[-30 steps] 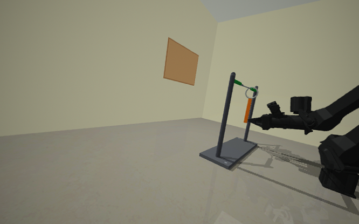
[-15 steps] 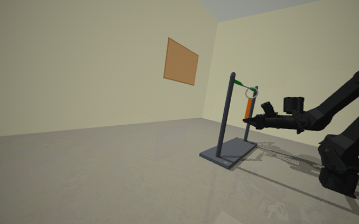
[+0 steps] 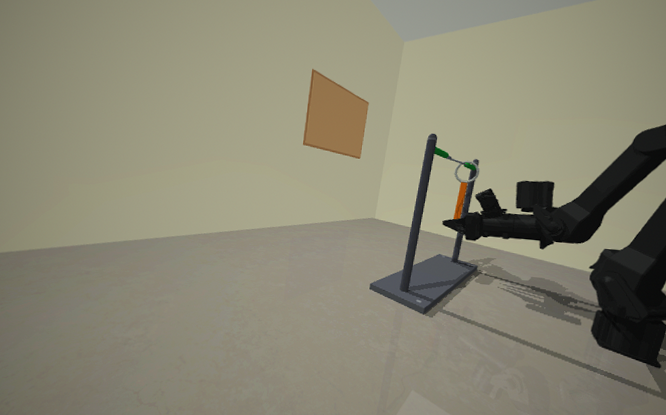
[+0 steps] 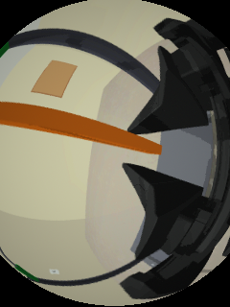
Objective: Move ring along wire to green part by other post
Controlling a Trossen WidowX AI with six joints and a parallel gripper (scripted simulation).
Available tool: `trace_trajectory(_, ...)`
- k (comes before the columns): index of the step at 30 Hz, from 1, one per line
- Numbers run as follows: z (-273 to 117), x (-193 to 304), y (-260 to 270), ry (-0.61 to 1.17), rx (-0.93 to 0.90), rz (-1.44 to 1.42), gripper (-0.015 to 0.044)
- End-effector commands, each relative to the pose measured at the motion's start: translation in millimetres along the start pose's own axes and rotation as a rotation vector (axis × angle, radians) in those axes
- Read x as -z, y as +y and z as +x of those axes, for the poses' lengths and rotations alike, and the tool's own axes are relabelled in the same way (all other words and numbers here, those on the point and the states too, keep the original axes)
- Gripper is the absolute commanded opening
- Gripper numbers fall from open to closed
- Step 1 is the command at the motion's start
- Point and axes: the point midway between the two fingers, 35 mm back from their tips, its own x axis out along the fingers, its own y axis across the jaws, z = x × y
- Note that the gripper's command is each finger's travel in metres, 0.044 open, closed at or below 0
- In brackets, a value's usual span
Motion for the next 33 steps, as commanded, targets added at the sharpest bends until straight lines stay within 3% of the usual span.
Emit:
trace_trajectory(1,1.1,1.7,-0.6,0.005,0.004,0.009,0.0160)
trace_trajectory(17,1.1,1.7,-0.6,0.005,0.004,0.009,0.0160)
trace_trajectory(29,1.0,1.5,0.1,0.004,-0.001,0.003,-0.0150)
trace_trajectory(33,1.0,1.5,0.1,0.004,-0.001,0.003,-0.0150)
